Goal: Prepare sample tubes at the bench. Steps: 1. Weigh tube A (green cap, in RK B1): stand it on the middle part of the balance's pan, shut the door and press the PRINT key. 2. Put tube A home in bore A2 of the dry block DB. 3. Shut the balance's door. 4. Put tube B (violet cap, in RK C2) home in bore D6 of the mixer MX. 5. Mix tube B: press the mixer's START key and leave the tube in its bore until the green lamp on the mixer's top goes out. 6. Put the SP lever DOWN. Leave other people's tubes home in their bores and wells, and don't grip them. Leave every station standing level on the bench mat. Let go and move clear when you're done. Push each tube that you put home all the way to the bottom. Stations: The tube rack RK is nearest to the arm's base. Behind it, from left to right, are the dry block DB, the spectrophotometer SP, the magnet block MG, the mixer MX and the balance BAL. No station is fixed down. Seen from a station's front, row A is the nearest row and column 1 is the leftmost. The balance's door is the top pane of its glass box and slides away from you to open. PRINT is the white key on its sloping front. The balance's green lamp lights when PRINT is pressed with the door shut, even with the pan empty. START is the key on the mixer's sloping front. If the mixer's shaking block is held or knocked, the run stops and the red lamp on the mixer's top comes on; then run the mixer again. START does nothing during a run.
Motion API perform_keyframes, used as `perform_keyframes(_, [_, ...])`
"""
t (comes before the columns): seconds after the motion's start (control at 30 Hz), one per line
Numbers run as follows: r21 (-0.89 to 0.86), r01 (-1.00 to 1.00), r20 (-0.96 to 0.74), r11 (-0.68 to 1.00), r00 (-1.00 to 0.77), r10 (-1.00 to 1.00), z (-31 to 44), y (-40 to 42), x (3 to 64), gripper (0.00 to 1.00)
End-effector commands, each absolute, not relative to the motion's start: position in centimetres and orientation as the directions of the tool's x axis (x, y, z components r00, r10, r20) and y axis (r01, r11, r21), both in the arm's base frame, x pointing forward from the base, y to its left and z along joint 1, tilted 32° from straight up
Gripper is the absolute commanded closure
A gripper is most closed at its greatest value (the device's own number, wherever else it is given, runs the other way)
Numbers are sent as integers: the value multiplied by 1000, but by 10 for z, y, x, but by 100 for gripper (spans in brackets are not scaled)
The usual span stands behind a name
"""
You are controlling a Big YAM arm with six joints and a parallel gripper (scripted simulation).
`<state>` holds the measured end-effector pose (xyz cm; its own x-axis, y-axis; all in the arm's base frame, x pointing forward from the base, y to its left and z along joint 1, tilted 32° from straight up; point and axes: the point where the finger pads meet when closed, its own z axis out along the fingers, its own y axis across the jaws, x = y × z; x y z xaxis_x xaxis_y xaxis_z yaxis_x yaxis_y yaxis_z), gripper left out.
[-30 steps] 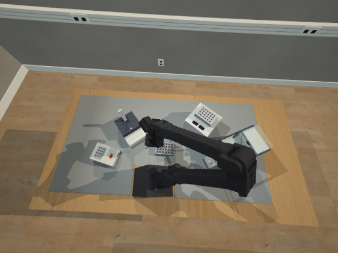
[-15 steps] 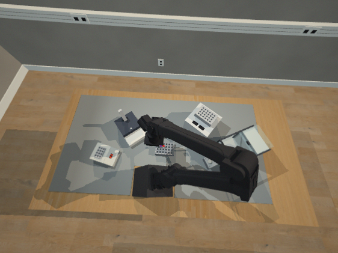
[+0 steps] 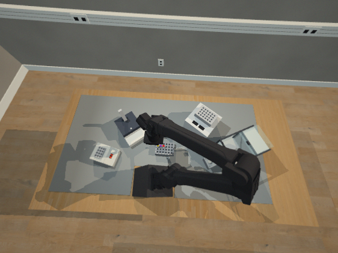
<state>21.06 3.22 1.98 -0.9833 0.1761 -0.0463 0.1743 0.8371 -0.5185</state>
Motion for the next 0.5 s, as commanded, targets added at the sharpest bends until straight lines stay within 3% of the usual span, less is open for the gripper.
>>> perform_keyframes(0.0, [-491, 196, -88, 849, -980, 176, 38, 49, 229, 91])
perform_keyframes(0.47, [-501, 188, -73, 845, -982, 175, 52, 60, 228, 91])
